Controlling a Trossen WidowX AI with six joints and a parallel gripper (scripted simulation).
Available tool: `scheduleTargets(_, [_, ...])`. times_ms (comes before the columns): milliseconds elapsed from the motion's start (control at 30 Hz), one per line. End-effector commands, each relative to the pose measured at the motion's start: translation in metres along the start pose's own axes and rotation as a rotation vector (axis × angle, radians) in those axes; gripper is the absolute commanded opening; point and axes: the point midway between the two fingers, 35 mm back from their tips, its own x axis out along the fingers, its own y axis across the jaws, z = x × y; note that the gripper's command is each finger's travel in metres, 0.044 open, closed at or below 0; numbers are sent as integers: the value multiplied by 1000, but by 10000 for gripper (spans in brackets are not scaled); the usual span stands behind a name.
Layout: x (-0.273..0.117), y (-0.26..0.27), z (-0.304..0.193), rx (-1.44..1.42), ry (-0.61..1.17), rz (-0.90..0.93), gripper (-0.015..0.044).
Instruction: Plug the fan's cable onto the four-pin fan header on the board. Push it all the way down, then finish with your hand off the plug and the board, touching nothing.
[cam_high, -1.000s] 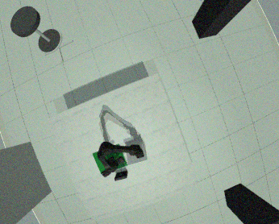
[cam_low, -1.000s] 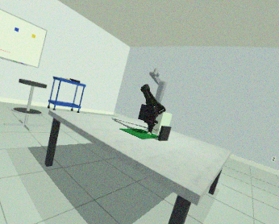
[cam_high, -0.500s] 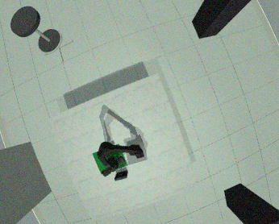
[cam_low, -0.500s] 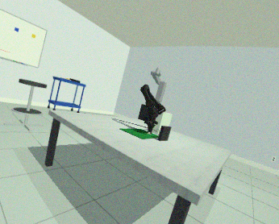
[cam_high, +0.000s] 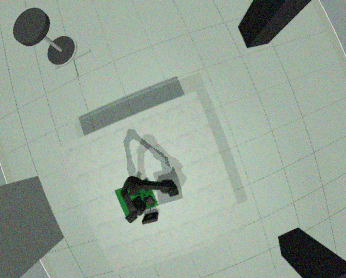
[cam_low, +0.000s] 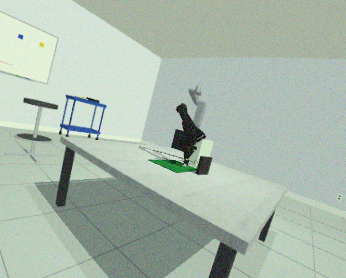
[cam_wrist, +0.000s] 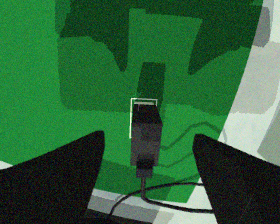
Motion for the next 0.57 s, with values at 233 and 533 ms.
scheduleTargets(233, [-23,1,22,7,8,10,260])
scheduleTargets(533, [-22,-22,119,8,-3,5,260])
